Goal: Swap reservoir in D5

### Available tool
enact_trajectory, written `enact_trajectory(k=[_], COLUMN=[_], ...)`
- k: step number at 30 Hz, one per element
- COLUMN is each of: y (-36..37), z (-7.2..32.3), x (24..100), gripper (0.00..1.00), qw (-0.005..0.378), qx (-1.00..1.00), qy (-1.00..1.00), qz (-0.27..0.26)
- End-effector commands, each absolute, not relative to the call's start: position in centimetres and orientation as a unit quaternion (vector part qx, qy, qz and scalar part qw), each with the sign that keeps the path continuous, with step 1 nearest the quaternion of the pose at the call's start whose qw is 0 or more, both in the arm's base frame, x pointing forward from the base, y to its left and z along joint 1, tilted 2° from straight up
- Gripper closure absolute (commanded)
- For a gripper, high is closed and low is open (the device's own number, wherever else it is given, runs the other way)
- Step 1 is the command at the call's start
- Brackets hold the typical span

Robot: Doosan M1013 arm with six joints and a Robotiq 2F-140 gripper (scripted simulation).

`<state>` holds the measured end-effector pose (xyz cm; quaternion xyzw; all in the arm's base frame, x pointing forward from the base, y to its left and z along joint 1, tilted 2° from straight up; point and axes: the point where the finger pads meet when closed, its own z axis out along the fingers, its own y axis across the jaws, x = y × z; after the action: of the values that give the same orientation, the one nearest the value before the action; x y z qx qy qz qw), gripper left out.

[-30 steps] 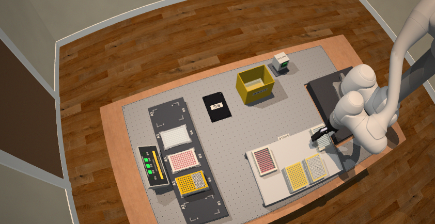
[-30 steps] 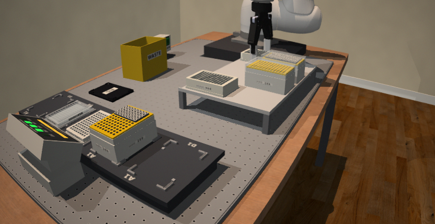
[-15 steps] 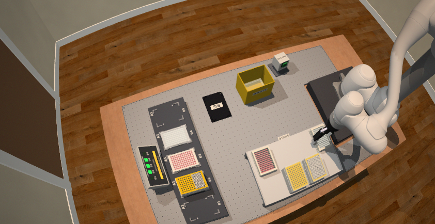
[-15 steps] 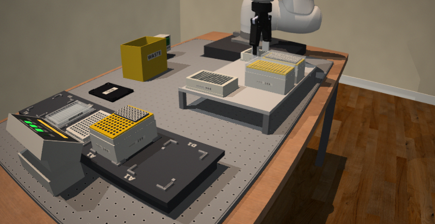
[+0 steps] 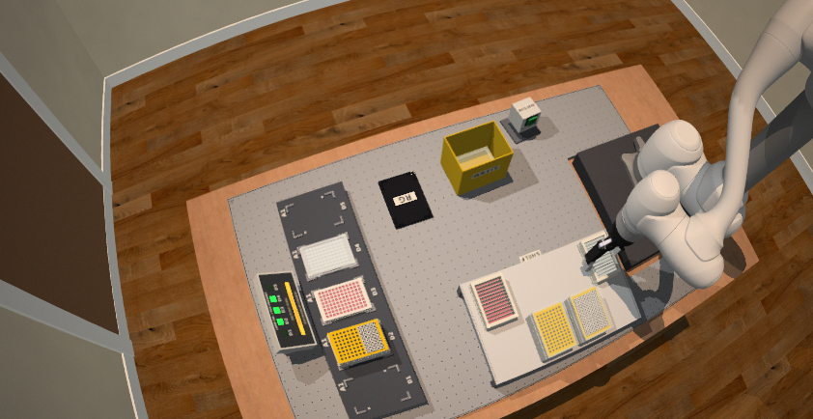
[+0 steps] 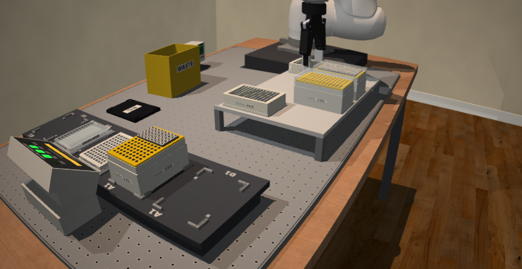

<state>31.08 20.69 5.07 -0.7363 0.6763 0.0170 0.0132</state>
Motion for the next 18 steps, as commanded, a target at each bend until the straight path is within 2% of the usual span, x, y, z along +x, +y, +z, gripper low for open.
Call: enact_trajectory(k=[1,18], y=[20.7,20.6], z=[5.0,6.2], x=[31.0,31.0], gripper=[1.00,1.00], qw=[0.013,0.013], qx=[-0.736,-0.736], qy=[0.676,0.676], qz=[0.017,0.017])
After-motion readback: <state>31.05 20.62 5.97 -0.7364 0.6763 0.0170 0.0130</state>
